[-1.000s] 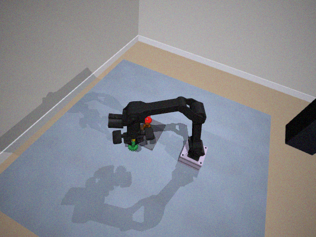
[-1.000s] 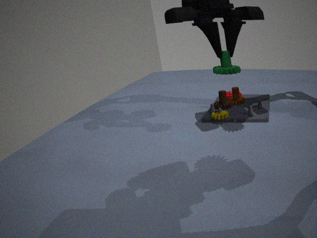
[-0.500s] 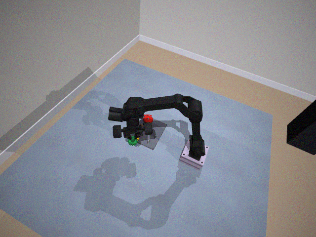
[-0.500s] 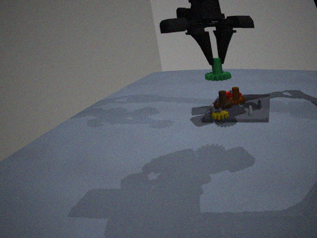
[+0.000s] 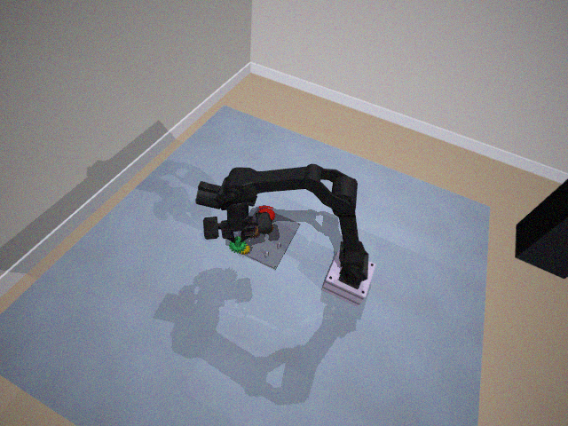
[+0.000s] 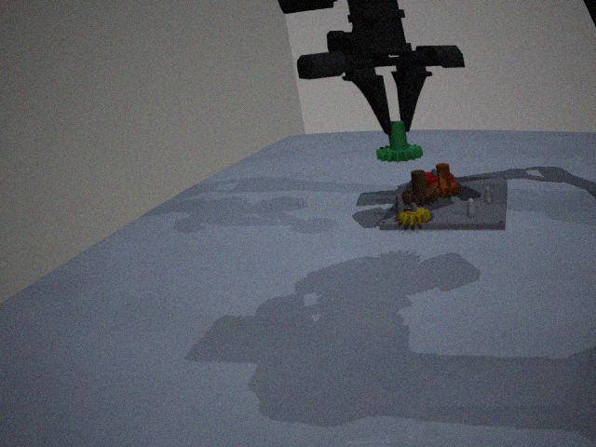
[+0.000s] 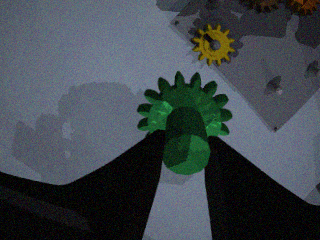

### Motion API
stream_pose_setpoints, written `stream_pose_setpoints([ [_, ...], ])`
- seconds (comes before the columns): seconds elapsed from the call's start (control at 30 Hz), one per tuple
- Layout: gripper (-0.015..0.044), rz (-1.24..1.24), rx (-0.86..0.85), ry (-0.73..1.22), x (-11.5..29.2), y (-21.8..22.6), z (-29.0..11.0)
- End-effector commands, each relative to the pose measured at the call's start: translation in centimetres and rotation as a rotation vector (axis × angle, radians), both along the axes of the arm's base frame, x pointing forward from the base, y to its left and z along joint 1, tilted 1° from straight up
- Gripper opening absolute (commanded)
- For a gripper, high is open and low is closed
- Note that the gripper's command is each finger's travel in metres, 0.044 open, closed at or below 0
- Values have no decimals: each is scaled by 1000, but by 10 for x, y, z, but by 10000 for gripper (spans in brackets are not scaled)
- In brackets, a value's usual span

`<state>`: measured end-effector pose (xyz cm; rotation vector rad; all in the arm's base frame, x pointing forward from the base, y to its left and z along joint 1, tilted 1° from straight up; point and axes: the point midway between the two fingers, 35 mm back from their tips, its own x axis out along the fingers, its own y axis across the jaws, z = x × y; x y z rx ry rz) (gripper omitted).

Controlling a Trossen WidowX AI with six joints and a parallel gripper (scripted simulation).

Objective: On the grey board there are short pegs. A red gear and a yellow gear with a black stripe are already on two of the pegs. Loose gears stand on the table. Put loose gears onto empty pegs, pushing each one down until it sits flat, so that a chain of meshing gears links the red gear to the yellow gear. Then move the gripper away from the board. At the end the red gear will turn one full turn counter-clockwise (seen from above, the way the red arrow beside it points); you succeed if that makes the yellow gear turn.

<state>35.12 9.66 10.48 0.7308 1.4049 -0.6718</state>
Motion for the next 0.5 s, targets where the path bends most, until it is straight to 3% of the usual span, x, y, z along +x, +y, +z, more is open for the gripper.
stream_pose_setpoints([
  [0.0, 0, 3, 0, 4, 6, -10, -7],
  [0.47, 0, 6, -2, 2, 24, -46, -24],
])
